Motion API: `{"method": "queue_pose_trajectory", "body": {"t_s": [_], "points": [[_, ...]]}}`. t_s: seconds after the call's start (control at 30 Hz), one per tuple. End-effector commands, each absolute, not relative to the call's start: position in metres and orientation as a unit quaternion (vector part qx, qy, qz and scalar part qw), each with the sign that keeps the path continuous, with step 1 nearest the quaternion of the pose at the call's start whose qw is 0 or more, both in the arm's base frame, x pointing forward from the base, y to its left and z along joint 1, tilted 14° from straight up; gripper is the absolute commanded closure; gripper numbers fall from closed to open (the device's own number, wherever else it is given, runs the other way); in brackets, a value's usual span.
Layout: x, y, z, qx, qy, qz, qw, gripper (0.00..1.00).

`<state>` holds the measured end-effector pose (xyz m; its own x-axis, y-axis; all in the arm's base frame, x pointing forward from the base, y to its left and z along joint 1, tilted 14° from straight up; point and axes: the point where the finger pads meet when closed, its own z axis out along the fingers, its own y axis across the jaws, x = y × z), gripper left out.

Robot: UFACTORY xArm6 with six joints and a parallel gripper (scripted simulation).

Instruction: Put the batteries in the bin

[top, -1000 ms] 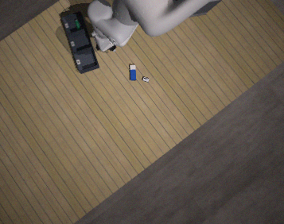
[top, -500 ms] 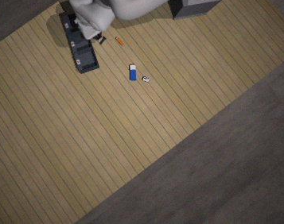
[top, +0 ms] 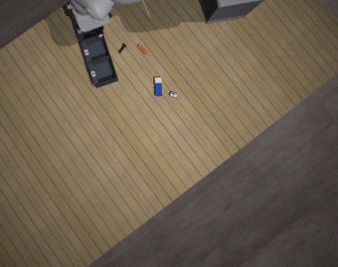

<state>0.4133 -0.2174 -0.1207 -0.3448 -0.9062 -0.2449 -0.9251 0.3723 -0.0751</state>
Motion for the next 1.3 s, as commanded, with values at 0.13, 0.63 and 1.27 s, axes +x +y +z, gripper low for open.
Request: {"method": "queue_pose_trajectory", "body": {"t_s": [0.13, 0.63, 1.27], "points": [[0.425, -0.267, -0.129, -0.535, 0.836, 0.049, 0.113, 1.00], [0.425, -0.266, -0.129, -0.535, 0.836, 0.049, 0.113, 1.00], [0.426, -0.262, -0.142, -0.535, 0.836, 0.049, 0.113, 1.00]]}}
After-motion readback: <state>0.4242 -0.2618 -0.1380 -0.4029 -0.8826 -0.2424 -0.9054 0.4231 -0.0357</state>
